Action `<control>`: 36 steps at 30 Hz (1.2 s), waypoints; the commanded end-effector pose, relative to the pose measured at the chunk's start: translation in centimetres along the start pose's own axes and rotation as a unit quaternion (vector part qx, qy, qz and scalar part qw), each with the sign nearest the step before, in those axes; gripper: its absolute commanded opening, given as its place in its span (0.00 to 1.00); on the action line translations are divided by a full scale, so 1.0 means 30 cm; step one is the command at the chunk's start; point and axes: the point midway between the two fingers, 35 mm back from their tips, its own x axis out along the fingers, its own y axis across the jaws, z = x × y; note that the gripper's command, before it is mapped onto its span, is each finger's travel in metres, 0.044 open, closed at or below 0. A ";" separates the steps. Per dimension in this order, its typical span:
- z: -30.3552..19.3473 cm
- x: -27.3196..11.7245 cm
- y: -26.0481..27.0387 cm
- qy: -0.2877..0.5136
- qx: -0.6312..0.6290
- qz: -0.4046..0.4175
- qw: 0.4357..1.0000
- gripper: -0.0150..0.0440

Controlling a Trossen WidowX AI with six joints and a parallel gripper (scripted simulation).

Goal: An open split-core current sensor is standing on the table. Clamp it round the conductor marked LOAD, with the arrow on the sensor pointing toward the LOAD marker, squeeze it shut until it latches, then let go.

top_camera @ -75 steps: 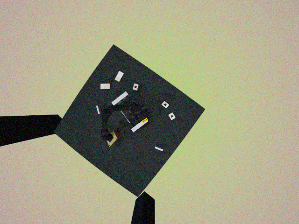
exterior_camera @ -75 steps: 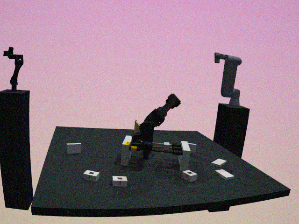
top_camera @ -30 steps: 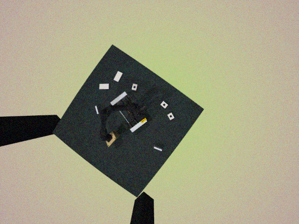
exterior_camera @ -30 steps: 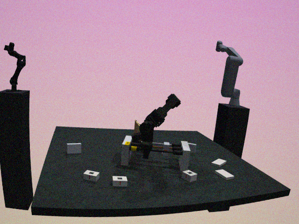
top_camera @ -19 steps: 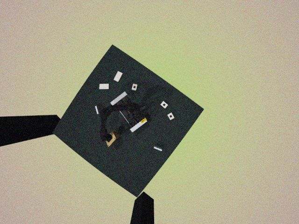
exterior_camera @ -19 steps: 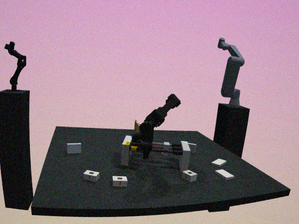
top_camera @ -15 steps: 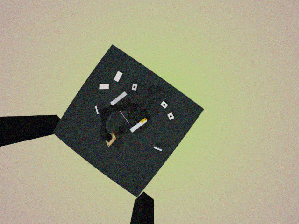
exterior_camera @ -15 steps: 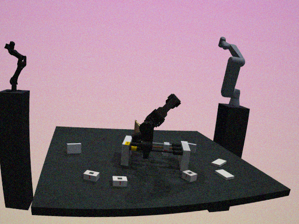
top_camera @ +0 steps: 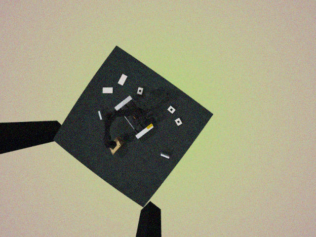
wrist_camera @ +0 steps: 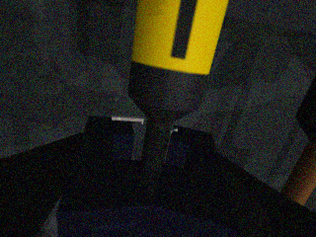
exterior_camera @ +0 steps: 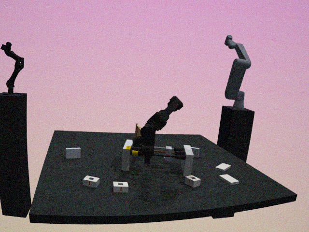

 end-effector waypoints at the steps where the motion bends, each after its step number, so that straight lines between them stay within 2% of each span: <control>1: 0.000 -0.002 0.001 0.000 -0.001 0.001 1.000 0.25; 36: 0.001 -0.053 -0.001 0.002 0.003 0.014 1.000 0.25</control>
